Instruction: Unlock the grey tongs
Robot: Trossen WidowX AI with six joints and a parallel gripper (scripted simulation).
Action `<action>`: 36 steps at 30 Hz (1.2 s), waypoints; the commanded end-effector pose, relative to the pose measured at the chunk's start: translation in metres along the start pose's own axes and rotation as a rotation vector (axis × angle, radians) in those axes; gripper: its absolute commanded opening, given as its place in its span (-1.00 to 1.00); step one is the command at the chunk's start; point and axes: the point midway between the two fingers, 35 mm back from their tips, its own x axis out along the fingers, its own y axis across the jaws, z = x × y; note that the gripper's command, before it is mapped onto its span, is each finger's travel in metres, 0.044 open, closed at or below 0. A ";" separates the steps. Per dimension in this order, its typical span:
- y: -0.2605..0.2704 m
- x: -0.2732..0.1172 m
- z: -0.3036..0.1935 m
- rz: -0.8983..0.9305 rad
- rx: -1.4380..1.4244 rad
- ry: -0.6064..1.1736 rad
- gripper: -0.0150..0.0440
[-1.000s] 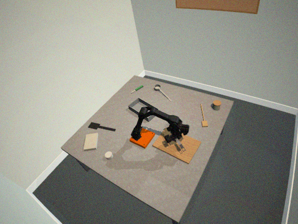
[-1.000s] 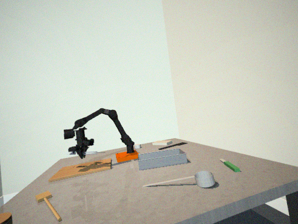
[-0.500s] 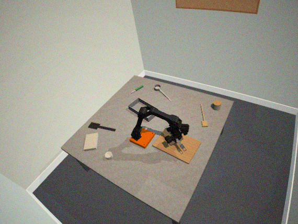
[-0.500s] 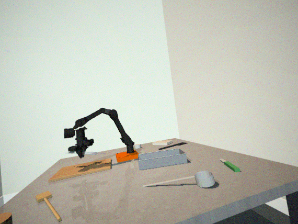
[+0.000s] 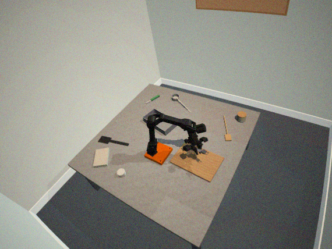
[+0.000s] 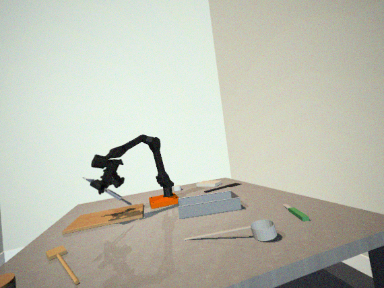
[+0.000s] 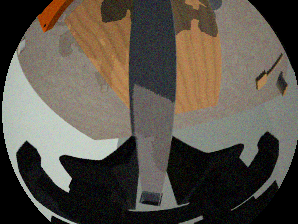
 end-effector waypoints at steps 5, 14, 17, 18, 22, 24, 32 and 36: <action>0.002 -0.039 -0.015 0.007 0.032 0.289 -1.00; 0.015 -0.088 -0.023 0.011 0.123 0.584 -1.00; 0.016 -0.092 -0.023 0.011 0.132 0.604 -1.00; 0.016 -0.092 -0.023 0.011 0.132 0.604 -1.00; 0.016 -0.092 -0.023 0.011 0.132 0.604 -1.00; 0.016 -0.092 -0.023 0.011 0.132 0.604 -1.00; 0.016 -0.092 -0.023 0.011 0.132 0.604 -1.00; 0.016 -0.092 -0.023 0.011 0.132 0.604 -1.00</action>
